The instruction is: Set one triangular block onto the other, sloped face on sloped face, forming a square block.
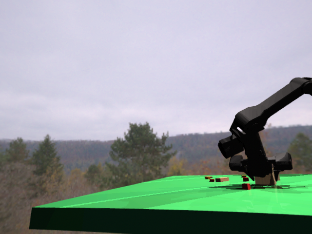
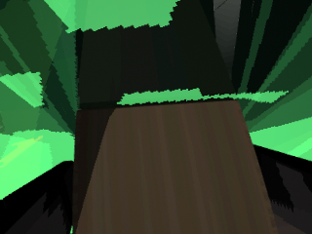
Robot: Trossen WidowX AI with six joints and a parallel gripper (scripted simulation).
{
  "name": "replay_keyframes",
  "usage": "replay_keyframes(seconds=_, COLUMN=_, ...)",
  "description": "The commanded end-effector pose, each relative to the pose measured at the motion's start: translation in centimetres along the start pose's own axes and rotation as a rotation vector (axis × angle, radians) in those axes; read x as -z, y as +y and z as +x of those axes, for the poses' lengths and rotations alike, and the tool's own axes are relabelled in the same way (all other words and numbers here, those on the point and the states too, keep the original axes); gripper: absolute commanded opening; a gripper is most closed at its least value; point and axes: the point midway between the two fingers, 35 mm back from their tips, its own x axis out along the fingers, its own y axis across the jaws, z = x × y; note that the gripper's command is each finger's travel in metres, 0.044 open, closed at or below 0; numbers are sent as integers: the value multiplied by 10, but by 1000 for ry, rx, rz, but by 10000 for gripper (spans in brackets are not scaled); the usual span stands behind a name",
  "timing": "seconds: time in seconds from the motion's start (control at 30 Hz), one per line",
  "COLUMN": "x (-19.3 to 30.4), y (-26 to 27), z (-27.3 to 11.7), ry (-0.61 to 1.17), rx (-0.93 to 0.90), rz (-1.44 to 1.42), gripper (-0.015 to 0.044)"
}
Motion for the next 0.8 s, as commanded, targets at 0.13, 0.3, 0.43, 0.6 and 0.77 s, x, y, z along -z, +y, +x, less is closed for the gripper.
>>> replay_keyframes(seconds=0.13, x=1, y=1, z=3, ry=6, rx=-2, rz=4, gripper=223)
replay_keyframes(seconds=0.3, x=1, y=1, z=3, ry=6, rx=-2, rz=4, gripper=131)
replay_keyframes(seconds=0.43, x=2, y=0, z=-1, ry=1, rx=-2, rz=0, gripper=26)
replay_keyframes(seconds=0.6, x=4, y=0, z=-1, ry=-28, rx=-2, rz=2, gripper=0)
replay_keyframes(seconds=0.77, x=13, y=0, z=-2, ry=-156, rx=-2, rz=5, gripper=0)
